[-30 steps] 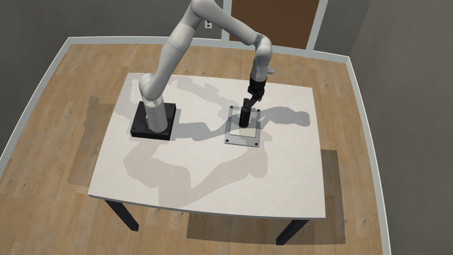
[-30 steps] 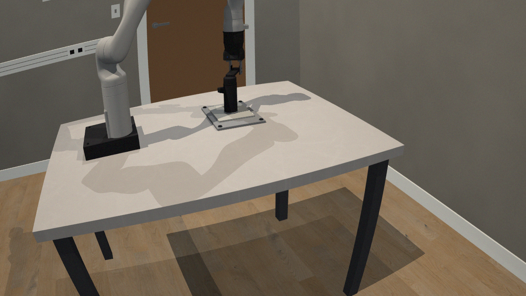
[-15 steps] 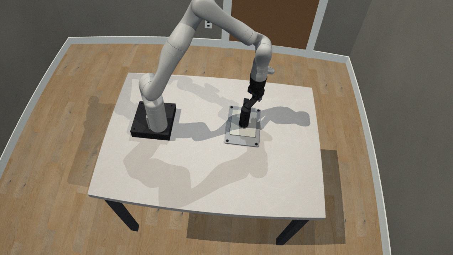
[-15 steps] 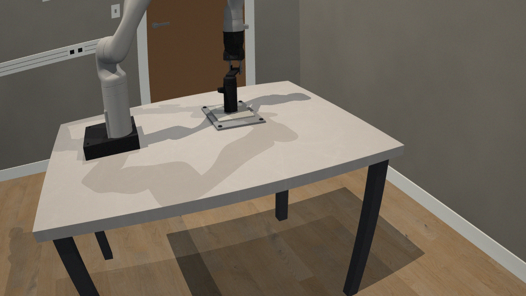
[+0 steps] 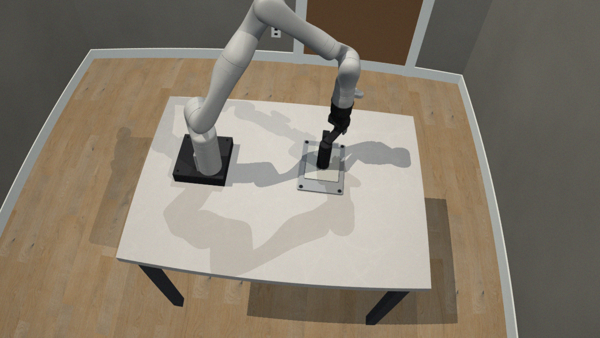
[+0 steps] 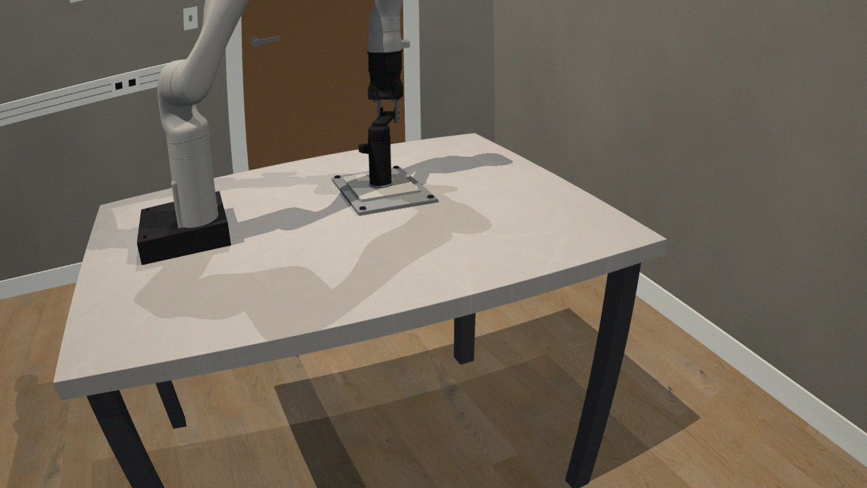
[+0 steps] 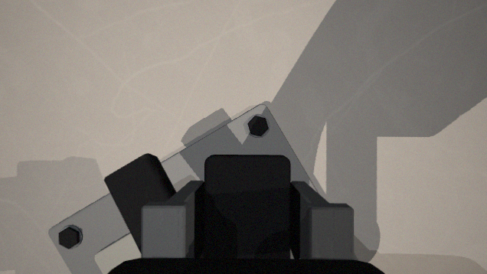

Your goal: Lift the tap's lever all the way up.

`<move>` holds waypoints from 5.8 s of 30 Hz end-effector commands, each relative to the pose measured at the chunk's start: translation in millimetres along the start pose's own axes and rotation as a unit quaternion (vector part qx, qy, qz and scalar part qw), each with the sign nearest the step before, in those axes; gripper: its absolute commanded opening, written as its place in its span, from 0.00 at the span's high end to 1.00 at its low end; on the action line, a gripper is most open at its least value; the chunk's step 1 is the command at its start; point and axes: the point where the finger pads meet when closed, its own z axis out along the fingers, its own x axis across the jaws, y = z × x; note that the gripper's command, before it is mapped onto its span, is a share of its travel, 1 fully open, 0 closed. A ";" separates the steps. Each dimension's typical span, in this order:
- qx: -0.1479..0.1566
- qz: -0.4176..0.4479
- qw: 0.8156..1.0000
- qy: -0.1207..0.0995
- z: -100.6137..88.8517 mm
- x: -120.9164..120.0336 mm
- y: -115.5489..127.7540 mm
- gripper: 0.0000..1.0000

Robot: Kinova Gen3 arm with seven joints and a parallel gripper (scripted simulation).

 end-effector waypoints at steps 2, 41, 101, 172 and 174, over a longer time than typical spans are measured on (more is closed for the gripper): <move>0.001 0.000 1.000 0.001 -0.8 0.3 -0.4 1.00; 0.001 0.000 1.000 0.001 -36.8 0.3 13.3 1.00; 0.001 0.000 1.000 0.001 -37.2 0.3 13.6 1.00; 0.001 0.000 1.000 0.001 -37.2 0.3 13.6 0.00; 0.001 0.000 1.000 0.001 -37.2 0.3 13.6 0.00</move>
